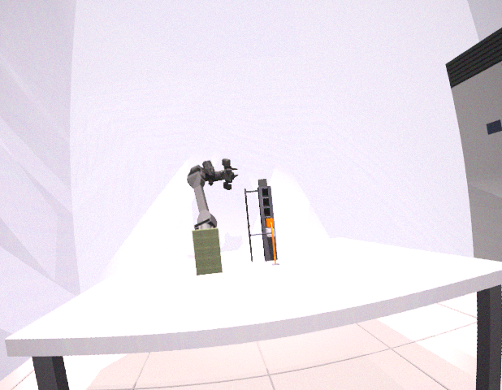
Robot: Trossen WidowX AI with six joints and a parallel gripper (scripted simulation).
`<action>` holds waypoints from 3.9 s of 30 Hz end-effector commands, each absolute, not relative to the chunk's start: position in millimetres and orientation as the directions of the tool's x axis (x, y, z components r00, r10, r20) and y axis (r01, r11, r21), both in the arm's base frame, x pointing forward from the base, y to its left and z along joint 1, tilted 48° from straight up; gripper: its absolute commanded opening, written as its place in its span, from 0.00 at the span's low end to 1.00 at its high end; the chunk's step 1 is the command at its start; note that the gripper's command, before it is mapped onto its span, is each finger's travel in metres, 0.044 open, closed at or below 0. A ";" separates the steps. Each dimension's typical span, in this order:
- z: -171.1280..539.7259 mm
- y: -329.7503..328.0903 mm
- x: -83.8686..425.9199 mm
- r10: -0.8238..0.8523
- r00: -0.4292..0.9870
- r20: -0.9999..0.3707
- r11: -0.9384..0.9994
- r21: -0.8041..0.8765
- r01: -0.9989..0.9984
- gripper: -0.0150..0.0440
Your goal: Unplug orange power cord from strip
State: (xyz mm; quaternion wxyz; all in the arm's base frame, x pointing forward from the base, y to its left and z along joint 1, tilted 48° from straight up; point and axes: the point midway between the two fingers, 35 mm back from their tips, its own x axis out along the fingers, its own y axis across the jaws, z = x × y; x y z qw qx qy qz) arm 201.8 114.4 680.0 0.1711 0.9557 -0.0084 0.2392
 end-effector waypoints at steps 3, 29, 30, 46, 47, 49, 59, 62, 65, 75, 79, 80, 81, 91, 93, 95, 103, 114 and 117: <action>659.1 131.7 234.0 0.078 0.905 0.419 -0.860 0.487 -0.151 0.53; 539.5 96.9 376.6 0.002 0.994 0.106 -0.364 0.926 -0.098 0.53; 533.9 92.8 381.4 -0.004 0.996 0.090 -0.346 0.934 -0.086 0.53; 438.1 9.0 436.9 -0.109 0.977 -0.186 -0.134 0.976 0.170 0.53; 431.9 2.8 438.9 -0.116 0.972 -0.203 -0.126 0.974 0.189 0.53; 419.3 -9.9 442.2 -0.129 0.962 -0.239 -0.112 0.968 0.225 0.53; 334.9 -59.7 452.0 -0.134 0.867 -0.480 -0.054 0.877 0.477 0.53; 318.7 -65.0 453.3 -0.122 0.845 -0.520 -0.040 0.854 0.519 0.53; 288.5 -74.1 454.7 -0.093 0.803 -0.589 -0.012 0.807 0.590 0.53; 195.9 -117.0 436.7 0.014 0.644 -0.765 0.074 0.643 0.763 0.53; 159.4 -126.8 411.7 0.088 0.535 -0.840 0.056 0.541 0.839 0.53; 151.1 -128.6 405.0 0.109 0.508 -0.854 0.050 0.515 0.856 0.53; 142.7 -129.4 398.1 0.133 0.480 -0.867 0.043 0.489 0.872 0.53; 68.6 -109.1 296.6 0.571 0.137 -0.809 -0.098 0.098 0.990 0.53; 64.8 -101.4 277.9 0.667 0.103 -0.738 -0.133 0.018 0.991 0.53; 64.4 -96.7 267.6 0.722 0.091 -0.686 -0.154 -0.031 0.988 0.53; 63.6 -97.0 267.3 0.729 0.090 -0.679 -0.157 -0.037 0.987 0.53; 74.6 -87.3 269.5 0.729 0.090 -0.679 -0.157 -0.037 0.987 0.53; 78.1 -84.1 270.1 0.729 0.090 -0.679 -0.157 -0.037 0.987 0.53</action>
